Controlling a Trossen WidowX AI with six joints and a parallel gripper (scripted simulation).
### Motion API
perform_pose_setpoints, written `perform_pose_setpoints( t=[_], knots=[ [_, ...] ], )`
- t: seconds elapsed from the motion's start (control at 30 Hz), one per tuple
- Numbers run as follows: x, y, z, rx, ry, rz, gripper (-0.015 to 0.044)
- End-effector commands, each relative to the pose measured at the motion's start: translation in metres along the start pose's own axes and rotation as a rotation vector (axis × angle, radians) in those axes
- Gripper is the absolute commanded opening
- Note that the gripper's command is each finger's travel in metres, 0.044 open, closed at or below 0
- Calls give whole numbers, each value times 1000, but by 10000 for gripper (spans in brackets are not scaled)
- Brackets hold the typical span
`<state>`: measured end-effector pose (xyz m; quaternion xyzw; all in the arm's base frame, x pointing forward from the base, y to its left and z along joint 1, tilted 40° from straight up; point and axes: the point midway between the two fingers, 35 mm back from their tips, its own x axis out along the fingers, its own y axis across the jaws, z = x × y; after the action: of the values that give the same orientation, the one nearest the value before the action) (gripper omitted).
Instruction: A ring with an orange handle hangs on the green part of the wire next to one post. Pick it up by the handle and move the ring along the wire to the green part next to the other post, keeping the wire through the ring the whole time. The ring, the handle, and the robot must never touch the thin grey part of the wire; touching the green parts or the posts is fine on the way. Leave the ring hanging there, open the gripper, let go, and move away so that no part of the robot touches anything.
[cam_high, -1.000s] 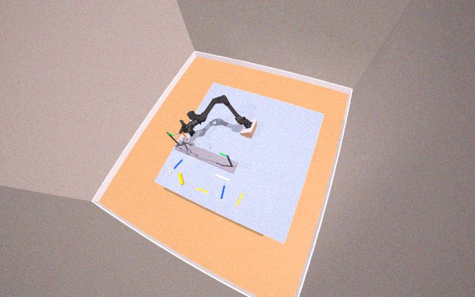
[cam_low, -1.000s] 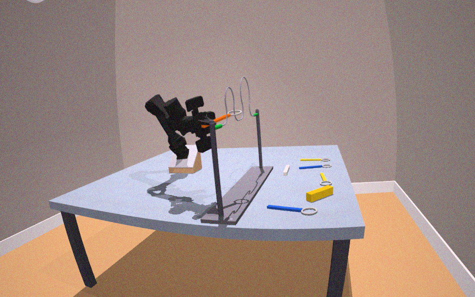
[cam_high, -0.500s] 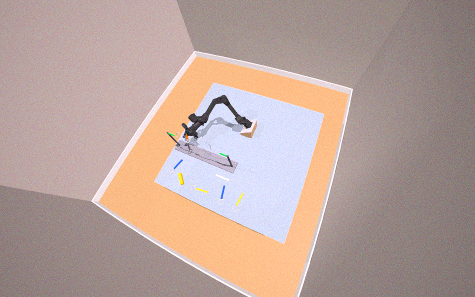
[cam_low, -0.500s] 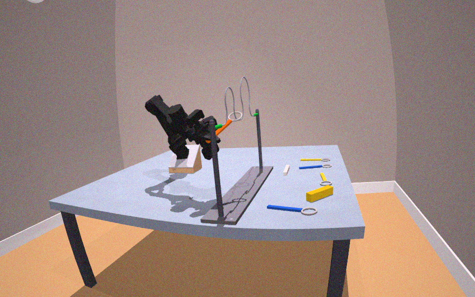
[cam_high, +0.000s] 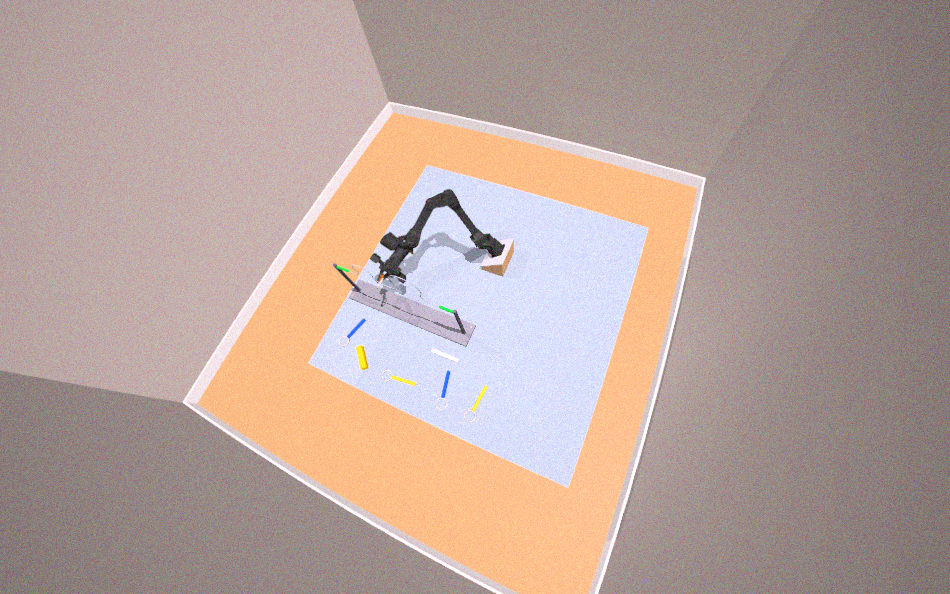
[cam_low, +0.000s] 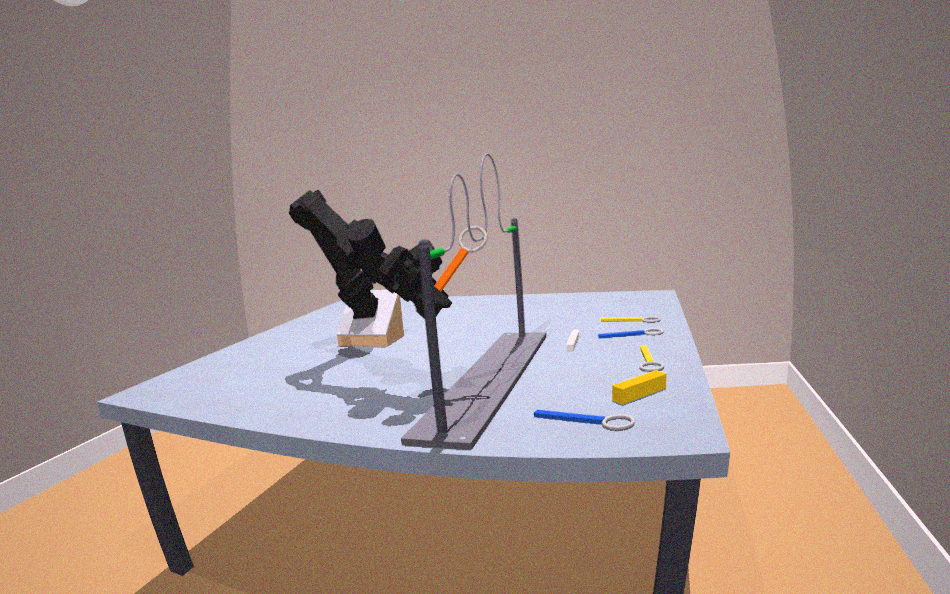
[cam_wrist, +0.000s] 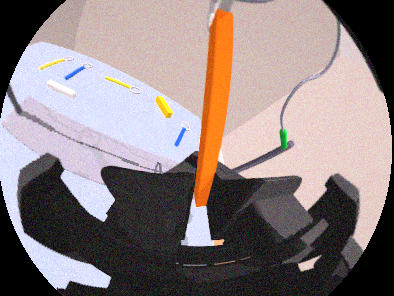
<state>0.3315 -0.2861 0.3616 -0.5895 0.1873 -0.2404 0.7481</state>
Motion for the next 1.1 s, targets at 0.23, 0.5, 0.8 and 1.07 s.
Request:
perform_pose_setpoints(
  t=[0.23, 0.5, 0.8, 1.07],
  knots=[
    [-7, 35, 5, 214, 24, 110, -150],
    [-13, 57, 12, 345, 40, 182, -150],
    [-21, 77, 21, 452, 52, 241, -150],
    [-25, 88, 28, 496, 57, 265, -150]
  ],
)
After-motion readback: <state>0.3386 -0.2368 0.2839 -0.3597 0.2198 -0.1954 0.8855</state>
